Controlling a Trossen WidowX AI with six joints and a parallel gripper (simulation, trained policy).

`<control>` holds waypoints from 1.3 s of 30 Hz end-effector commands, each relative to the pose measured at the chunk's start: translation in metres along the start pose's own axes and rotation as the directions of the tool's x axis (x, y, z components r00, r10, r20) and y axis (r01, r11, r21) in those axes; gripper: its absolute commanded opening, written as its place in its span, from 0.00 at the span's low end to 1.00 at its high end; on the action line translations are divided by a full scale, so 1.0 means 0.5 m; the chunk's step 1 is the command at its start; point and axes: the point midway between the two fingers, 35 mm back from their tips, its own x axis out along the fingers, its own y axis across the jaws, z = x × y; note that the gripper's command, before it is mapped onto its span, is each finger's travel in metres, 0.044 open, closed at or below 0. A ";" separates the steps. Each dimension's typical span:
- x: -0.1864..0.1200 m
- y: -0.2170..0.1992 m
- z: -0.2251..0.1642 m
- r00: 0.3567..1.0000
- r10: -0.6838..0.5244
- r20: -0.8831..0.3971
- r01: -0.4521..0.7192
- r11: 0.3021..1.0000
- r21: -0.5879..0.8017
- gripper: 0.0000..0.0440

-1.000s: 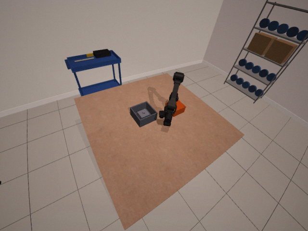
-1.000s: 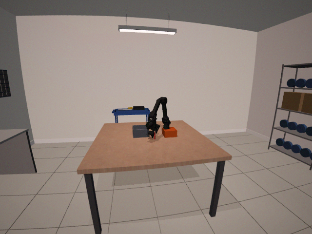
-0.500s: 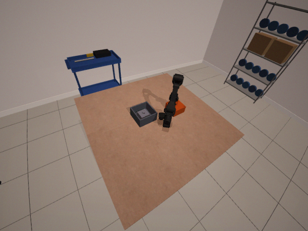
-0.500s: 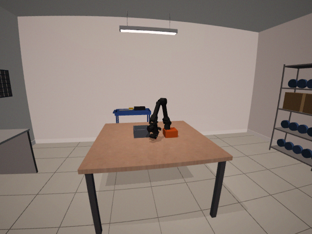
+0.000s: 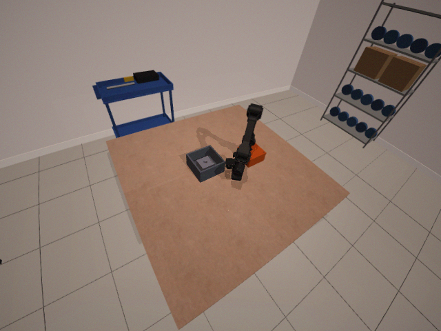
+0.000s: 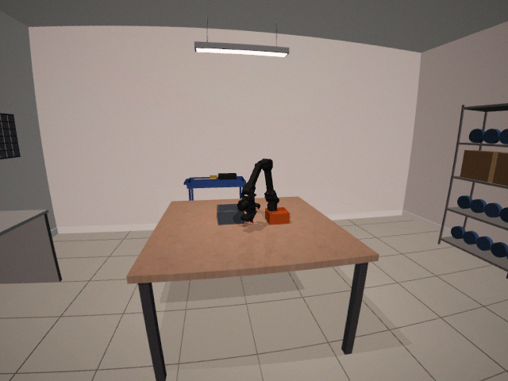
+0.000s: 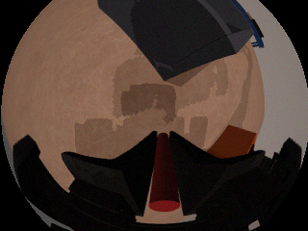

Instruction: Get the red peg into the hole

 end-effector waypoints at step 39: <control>-0.134 -0.092 0.329 0.989 0.034 0.146 -0.073 0.960 0.272 0.00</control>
